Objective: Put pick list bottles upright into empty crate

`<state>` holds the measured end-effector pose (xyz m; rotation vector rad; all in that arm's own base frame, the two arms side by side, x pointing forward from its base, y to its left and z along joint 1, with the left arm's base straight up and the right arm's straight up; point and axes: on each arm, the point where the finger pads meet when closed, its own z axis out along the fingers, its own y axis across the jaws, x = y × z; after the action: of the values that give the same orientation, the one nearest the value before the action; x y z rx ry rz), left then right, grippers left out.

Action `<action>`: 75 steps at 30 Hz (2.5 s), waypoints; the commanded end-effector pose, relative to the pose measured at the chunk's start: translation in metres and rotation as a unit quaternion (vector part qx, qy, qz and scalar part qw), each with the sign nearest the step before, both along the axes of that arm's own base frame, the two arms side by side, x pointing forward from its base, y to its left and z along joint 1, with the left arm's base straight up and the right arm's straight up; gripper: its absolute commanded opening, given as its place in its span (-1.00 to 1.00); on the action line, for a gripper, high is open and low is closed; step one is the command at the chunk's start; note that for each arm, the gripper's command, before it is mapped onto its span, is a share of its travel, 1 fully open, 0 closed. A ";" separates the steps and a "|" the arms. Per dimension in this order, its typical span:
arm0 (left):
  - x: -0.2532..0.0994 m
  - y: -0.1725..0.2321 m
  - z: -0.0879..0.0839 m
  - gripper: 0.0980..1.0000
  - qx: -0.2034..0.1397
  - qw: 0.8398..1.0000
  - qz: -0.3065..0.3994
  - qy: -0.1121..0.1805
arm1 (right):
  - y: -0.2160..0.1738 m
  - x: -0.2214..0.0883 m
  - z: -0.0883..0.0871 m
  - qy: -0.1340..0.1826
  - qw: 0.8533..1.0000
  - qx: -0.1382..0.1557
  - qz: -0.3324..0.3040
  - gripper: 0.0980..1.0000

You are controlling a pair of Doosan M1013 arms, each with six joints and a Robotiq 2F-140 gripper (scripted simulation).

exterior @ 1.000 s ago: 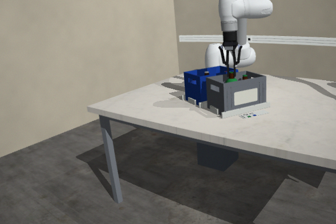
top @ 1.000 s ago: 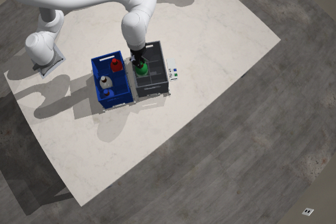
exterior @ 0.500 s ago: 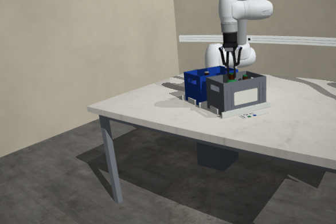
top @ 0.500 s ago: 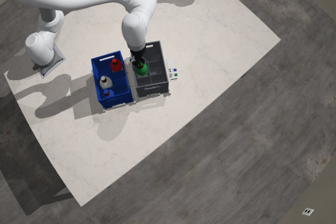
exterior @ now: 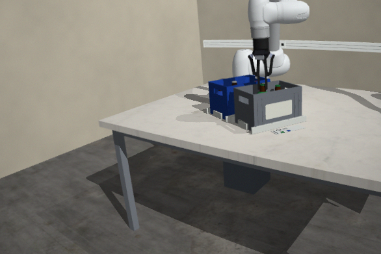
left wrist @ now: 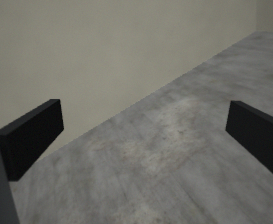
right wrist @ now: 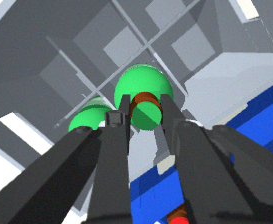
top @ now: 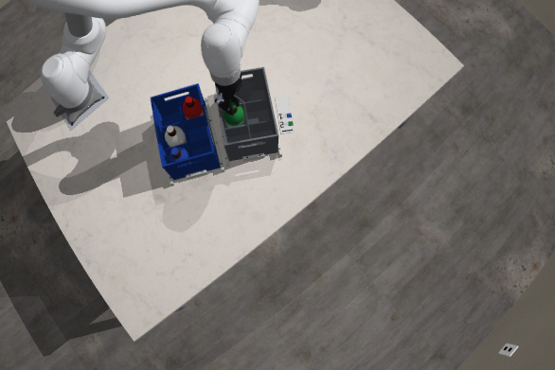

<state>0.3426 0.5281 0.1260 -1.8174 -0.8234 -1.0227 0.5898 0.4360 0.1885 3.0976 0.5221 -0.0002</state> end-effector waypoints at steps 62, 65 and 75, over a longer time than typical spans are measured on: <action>0.000 0.000 0.001 1.00 0.000 1.000 0.000 0.000 | 0.000 0.000 -0.017 -0.001 1.000 0.001 0.000 -0.24; 0.000 0.000 0.001 1.00 0.000 1.000 0.000 0.000 | 0.000 0.000 -0.017 -0.001 1.000 0.001 0.000 -0.24; 0.000 0.000 0.001 1.00 0.000 1.000 0.000 0.000 | 0.000 0.000 -0.015 -0.001 1.000 0.001 0.000 -0.24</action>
<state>0.3426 0.5281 0.1260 -1.8174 -0.8234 -1.0227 0.5898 0.4360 0.1705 3.0976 0.5221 -0.0004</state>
